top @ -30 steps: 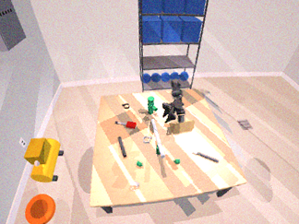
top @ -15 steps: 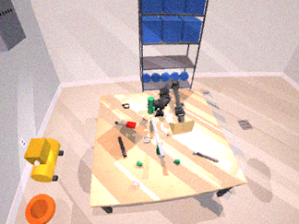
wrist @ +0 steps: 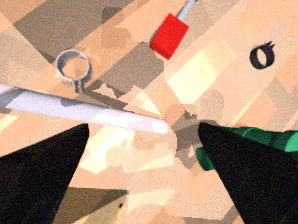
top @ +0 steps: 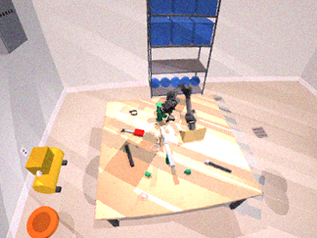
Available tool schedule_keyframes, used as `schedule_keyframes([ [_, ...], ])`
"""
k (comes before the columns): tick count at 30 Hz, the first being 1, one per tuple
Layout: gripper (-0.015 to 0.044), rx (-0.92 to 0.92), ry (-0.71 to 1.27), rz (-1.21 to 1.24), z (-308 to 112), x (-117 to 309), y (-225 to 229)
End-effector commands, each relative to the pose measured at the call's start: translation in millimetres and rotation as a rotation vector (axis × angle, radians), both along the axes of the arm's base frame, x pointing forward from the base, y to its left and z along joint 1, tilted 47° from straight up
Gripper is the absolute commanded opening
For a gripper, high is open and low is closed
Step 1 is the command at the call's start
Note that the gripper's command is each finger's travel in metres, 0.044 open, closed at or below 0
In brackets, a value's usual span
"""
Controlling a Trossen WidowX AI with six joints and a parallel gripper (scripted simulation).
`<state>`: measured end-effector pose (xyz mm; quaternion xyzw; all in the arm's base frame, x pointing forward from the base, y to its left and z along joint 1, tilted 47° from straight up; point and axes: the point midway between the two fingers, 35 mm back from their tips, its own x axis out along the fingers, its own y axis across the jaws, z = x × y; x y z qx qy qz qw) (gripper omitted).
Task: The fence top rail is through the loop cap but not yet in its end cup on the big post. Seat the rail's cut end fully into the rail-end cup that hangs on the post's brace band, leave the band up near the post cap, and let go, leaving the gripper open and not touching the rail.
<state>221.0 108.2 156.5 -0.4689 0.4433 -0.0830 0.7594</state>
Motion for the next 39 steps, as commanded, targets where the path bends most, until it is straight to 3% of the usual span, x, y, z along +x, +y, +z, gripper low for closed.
schedule_keyframes([
  [1, 0.0440, -0.185, 0.312, 0.279, 25, 3, -35],
  [4, 0.0440, -0.267, 0.426, 0.416, 36, 2, -50],
  [20, 0.0440, -0.442, 0.581, 0.751, 78, -18, -107],
  [39, 0.0440, -0.898, 0.841, 1.215, 95, -33, -127],
])
